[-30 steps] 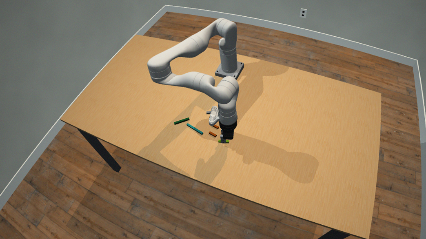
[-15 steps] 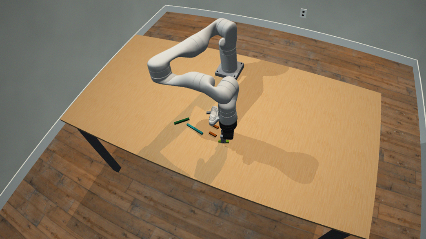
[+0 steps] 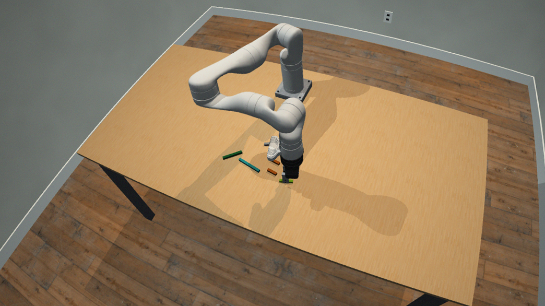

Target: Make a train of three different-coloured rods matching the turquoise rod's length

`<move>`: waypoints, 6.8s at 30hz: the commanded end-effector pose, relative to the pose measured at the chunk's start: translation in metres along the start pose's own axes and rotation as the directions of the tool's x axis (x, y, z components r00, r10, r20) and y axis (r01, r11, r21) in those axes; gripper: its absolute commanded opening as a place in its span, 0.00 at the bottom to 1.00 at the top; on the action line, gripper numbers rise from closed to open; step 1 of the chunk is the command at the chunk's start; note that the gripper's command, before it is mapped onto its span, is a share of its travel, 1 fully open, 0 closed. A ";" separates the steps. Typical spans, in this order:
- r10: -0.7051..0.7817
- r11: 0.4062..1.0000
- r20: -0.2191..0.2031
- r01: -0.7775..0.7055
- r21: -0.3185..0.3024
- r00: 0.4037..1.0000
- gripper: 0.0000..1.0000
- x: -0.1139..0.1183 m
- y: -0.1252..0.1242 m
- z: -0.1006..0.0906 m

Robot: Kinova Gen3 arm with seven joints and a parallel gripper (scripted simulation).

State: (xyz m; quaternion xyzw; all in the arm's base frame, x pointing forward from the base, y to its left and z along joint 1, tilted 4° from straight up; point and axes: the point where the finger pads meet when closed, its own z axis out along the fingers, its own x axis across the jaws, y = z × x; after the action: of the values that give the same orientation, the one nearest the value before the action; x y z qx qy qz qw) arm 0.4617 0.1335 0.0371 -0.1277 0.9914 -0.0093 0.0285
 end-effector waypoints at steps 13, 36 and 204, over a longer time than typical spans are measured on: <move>-0.003 1.000 0.005 0.003 0.001 1.000 0.54 -0.003 0.000 0.001; -0.003 1.000 0.005 0.003 0.001 1.000 0.54 -0.003 0.000 0.001; -0.003 1.000 0.005 0.003 0.001 1.000 0.24 -0.003 -0.001 0.018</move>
State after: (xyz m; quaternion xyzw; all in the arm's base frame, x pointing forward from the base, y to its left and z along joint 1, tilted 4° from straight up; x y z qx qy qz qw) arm 0.4645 0.1318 0.0201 -0.1262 0.9916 -0.0105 0.0279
